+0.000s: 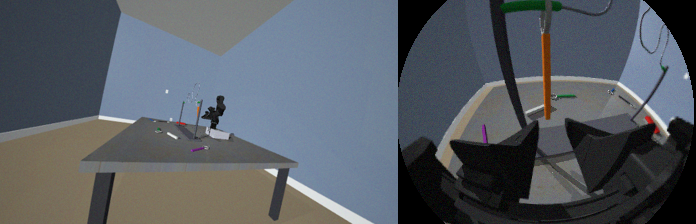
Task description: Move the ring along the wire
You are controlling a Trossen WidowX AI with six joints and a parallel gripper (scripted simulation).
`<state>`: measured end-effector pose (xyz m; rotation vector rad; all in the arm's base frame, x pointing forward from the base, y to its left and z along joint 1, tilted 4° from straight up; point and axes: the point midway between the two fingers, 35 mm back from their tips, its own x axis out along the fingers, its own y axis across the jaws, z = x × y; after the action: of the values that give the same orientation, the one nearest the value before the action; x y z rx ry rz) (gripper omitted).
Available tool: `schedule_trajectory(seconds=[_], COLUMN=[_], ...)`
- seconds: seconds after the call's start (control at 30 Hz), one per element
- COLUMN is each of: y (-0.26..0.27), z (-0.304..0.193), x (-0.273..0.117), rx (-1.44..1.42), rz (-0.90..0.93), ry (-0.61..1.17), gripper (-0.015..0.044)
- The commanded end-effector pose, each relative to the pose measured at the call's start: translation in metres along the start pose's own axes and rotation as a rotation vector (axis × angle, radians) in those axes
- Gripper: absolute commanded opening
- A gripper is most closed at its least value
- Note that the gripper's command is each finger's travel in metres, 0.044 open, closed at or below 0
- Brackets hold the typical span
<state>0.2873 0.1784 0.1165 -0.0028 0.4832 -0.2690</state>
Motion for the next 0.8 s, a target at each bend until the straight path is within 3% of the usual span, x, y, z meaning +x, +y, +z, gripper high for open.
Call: schedule_trajectory(seconds=[0.0,0.53,0.77], y=[0.000,0.000,-0.001], z=[0.001,0.001,0.001], x=[-0.001,-0.001,-0.050], rx=[0.009,0.009,0.000], rz=[-0.001,-0.001,0.001], ry=[-0.004,-0.004,-0.001], gripper=[0.0160,0.0160,0.0344])
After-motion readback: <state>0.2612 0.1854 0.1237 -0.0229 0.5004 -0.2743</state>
